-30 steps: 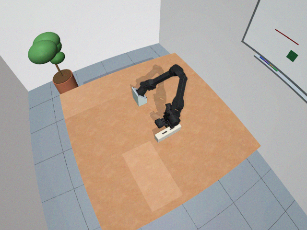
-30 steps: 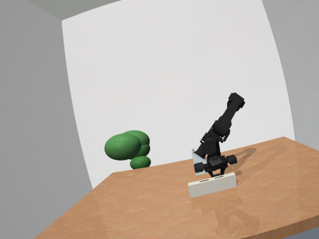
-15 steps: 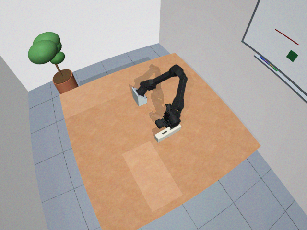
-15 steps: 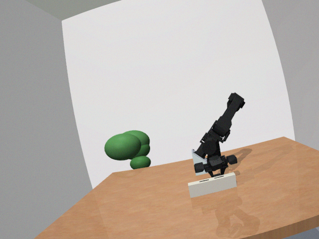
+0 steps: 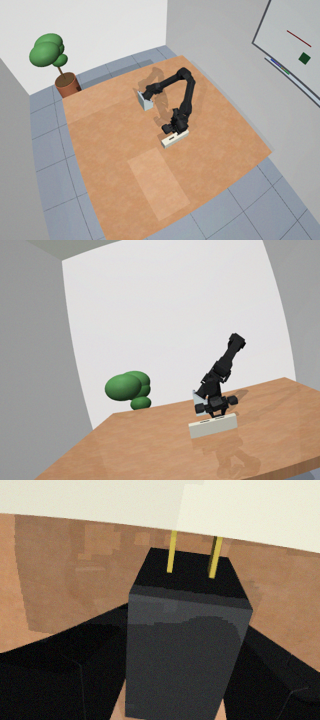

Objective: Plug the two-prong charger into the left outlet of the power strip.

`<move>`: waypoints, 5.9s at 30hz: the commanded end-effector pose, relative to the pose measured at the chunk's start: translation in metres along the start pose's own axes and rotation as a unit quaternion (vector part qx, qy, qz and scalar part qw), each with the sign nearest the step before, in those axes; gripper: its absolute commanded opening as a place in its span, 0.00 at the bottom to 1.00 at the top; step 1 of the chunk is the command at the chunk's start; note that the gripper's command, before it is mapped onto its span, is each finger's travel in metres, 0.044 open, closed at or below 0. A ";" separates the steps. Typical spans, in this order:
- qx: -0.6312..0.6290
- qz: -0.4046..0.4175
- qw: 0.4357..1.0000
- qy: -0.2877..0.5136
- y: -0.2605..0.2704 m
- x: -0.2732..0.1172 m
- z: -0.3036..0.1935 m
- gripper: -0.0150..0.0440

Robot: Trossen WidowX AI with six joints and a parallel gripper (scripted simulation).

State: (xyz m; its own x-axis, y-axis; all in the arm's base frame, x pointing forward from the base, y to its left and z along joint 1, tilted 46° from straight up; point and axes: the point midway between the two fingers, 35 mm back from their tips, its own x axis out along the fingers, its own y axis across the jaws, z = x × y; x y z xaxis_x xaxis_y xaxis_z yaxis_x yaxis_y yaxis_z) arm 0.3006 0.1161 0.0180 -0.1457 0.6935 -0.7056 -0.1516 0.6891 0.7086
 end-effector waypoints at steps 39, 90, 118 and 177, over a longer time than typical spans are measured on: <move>0.002 0.002 1.000 0.000 0.001 0.000 0.004 0.25; 0.002 0.002 1.000 0.000 0.001 -0.001 0.019 0.25; 0.002 0.002 1.000 -0.001 0.001 -0.001 0.030 0.25; 0.002 0.002 1.000 -0.001 0.002 -0.003 0.026 0.25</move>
State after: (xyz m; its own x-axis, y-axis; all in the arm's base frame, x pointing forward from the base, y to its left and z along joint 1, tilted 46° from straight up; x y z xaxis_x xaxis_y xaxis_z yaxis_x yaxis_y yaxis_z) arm 0.3198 0.1198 0.0198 -0.1652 0.6902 -0.7046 -0.1277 0.6934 0.7092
